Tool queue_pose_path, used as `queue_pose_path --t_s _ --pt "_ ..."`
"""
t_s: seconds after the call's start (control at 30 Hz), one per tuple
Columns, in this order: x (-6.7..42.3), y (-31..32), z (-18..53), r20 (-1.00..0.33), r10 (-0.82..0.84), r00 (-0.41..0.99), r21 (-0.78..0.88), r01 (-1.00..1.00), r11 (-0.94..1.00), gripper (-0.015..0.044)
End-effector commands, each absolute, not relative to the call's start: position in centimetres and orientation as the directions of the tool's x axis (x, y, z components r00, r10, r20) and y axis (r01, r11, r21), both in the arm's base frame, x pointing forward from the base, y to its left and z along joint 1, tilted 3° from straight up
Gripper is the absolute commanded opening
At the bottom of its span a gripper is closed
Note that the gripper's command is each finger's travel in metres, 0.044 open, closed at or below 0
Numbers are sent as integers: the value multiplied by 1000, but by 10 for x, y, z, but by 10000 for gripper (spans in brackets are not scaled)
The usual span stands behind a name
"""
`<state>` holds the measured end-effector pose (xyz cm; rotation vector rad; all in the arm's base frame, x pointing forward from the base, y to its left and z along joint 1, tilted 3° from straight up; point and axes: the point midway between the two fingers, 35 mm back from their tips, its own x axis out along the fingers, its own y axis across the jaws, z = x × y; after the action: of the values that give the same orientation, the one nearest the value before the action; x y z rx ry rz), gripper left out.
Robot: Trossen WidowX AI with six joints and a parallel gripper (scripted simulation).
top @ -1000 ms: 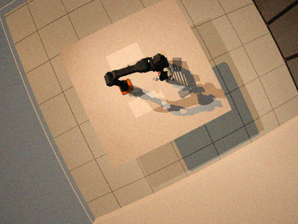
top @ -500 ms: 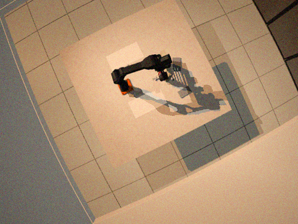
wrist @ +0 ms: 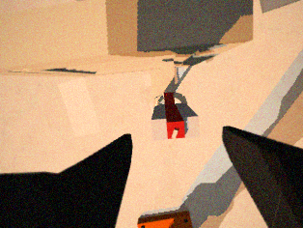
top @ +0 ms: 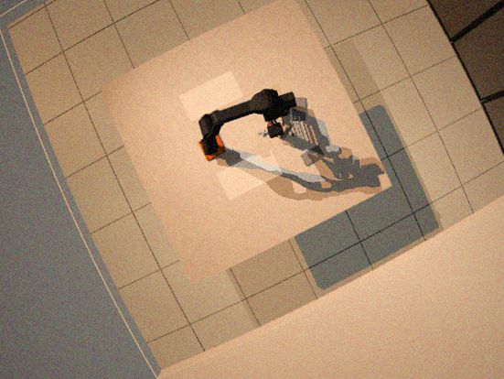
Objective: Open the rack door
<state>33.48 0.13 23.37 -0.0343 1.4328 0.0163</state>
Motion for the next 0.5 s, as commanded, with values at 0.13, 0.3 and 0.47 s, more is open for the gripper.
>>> queue_pose_path --t_s 0.13,0.3,0.47 --pt "335 0 228 -994 -16 110 -19 -31 999 296" --pt "336 0 220 -995 -16 94 -19 -31 999 296" --pt "337 0 212 -997 -17 77 -19 -30 999 296"
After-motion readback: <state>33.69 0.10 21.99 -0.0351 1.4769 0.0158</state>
